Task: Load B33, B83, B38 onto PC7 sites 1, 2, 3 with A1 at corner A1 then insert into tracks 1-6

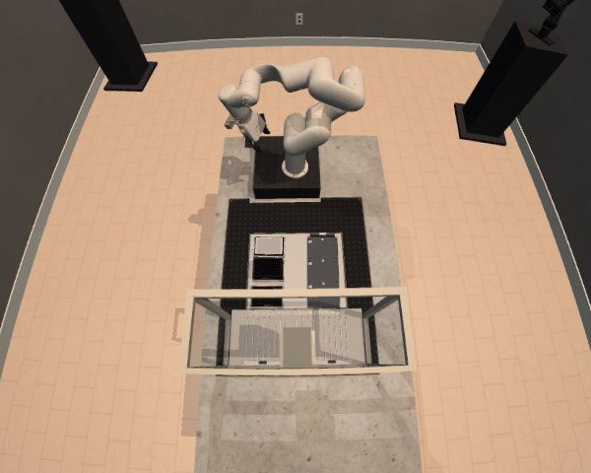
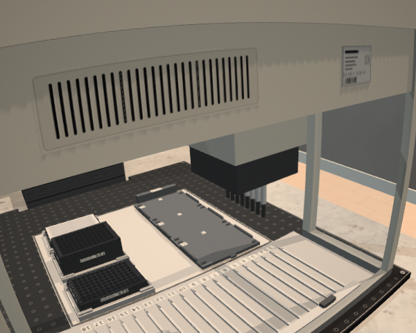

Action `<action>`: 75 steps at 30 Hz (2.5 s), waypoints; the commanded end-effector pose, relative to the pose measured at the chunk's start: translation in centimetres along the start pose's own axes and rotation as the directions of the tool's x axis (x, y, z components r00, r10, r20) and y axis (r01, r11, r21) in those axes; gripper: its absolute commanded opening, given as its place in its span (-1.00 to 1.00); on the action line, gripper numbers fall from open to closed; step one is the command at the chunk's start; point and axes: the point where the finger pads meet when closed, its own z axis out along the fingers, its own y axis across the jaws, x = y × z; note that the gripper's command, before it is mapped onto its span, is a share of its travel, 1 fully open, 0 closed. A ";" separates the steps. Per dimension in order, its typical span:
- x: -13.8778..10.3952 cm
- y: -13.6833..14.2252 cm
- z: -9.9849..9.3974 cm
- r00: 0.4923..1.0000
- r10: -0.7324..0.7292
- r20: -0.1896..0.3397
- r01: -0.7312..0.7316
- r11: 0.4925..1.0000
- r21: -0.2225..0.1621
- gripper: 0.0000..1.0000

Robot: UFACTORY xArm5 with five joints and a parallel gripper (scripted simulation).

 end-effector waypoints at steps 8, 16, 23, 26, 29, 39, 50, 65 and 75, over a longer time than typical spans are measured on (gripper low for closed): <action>0.0 0.0 -0.1 1.000 0.000 -0.003 0.000 1.000 0.001 1.00; 0.0 0.0 -0.1 1.000 0.000 -0.003 0.000 1.000 0.001 1.00; 0.7 -2.5 -1.6 0.985 -0.164 -0.053 0.162 0.986 -0.037 1.00; 0.9 -3.8 -2.3 0.970 -0.234 -0.071 0.231 0.971 -0.055 1.00; 1.0 -5.2 -2.9 0.949 -0.304 -0.087 0.298 0.952 -0.074 1.00; 0.7 -9.0 -4.2 0.860 -0.496 -0.123 0.481 0.867 -0.131 1.00; -0.6 -13.7 -5.4 0.731 -0.668 -0.142 0.642 0.743 -0.189 1.00; -3.9 -19.8 -6.1 0.512 -0.847 -0.144 0.806 0.532 -0.259 1.00; -6.4 -22.9 -6.1 0.378 -0.916 -0.135 0.868 0.401 -0.293 1.00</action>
